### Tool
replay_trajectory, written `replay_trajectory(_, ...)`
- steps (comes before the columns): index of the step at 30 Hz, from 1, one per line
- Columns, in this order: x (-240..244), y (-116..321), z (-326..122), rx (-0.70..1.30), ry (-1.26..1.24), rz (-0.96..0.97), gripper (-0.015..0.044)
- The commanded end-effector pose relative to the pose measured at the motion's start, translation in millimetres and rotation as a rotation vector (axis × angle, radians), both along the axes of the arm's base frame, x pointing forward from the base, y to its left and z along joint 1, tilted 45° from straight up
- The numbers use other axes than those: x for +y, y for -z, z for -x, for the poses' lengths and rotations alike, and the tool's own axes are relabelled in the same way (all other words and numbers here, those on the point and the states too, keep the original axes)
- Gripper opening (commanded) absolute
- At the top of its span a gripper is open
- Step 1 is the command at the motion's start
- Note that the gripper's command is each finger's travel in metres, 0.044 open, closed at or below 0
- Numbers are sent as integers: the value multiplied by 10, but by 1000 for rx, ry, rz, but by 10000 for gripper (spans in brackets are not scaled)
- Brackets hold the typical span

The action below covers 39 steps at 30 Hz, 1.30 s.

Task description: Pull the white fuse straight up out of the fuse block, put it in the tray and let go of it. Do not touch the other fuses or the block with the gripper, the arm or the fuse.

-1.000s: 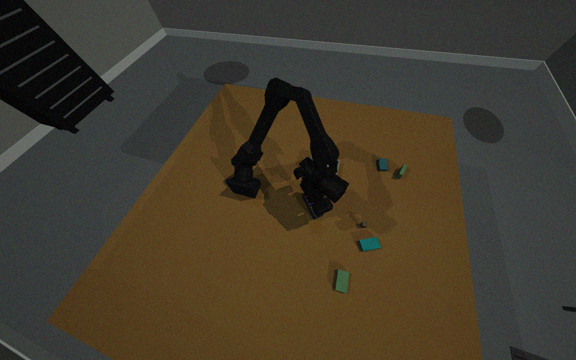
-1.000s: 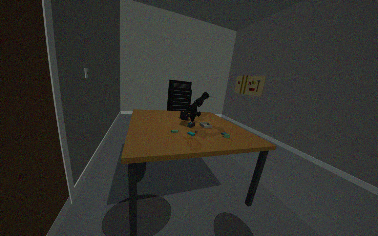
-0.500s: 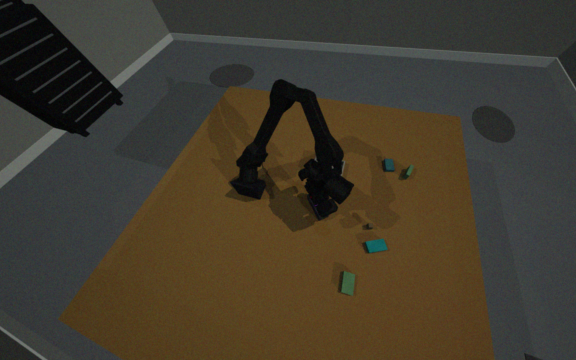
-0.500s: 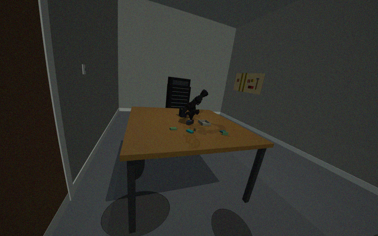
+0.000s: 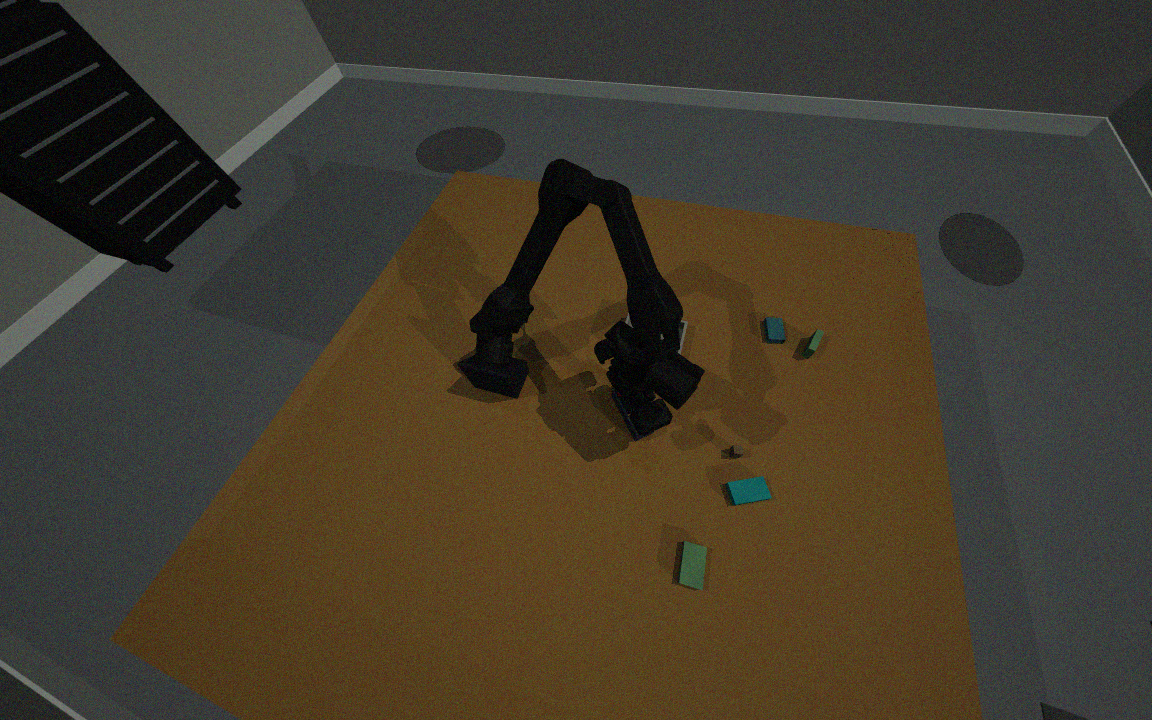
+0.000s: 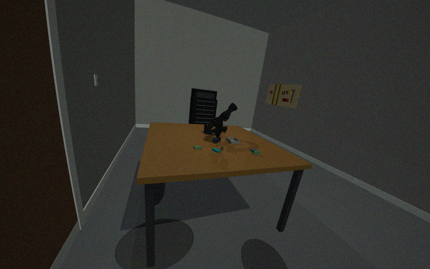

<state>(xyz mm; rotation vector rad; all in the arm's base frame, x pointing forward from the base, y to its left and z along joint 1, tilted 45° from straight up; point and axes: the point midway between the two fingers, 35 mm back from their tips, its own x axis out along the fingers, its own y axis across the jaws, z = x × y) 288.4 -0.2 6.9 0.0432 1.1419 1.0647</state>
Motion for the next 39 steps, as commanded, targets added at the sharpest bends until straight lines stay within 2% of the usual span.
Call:
replay_trajectory(1,13,8,2,3,6,-6,64)
replay_trajectory(11,1,2,2,1,0,0,0)
replay_trajectory(39,-81,-76,-3,1,2,-1,0)
